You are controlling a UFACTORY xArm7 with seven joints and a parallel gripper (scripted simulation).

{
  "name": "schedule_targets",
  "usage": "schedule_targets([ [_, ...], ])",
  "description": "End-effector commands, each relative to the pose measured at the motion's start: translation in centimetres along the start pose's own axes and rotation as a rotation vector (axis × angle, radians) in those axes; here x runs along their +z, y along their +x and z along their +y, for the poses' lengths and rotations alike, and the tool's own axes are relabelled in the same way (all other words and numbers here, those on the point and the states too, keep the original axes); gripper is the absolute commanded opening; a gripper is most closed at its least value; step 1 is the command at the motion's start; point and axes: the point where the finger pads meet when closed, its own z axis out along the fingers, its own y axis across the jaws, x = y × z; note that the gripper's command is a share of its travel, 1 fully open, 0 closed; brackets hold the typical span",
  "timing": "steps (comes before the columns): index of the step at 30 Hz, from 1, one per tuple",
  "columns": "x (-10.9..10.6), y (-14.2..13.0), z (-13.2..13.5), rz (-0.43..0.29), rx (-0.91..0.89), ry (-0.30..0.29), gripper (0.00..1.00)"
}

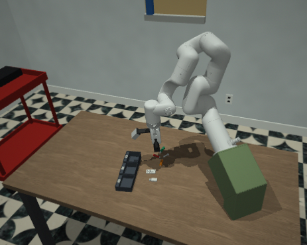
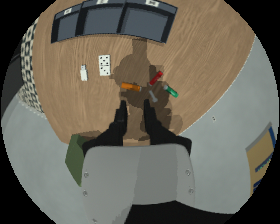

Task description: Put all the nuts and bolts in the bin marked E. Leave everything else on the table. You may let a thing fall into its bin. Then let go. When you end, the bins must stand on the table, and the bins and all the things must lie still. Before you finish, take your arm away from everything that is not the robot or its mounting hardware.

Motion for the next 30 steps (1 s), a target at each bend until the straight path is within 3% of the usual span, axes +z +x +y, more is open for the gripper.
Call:
schedule_targets([
  [1,1.12,-2.25,1.18,0.000,0.157,0.000,0.29],
  [30,1.26,-2.50,1.37,0.000,0.157,0.000,0.29],
])
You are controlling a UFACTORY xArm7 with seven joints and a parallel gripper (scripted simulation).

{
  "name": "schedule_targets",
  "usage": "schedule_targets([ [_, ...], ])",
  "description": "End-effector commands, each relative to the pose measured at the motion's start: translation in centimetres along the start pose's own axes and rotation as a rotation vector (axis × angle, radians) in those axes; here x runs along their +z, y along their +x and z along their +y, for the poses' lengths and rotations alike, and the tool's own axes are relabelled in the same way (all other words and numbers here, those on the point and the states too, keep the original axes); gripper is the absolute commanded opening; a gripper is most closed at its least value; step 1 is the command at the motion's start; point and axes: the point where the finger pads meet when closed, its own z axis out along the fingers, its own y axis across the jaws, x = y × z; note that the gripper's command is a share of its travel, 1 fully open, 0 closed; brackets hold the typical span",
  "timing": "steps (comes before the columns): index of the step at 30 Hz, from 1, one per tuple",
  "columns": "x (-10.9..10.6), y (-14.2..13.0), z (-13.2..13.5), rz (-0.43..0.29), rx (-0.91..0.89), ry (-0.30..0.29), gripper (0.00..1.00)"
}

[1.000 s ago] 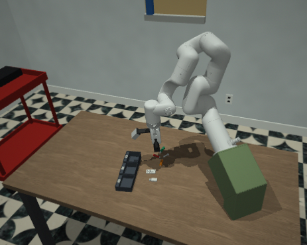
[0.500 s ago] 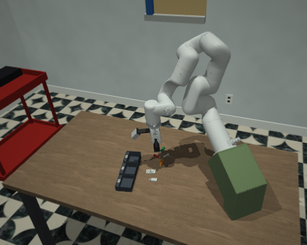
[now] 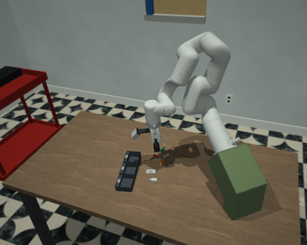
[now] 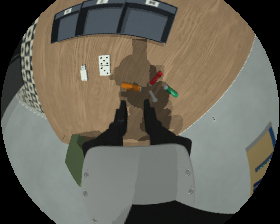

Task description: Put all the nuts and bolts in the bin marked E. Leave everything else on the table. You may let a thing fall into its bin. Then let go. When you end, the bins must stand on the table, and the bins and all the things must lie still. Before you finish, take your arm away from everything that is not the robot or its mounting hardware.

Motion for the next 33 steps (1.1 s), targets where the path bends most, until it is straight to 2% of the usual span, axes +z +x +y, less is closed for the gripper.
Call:
schedule_targets([
  [1,1.26,-2.50,1.37,0.000,0.157,0.000,0.29],
  [33,1.40,-2.74,1.57,0.000,0.157,0.000,0.29],
])
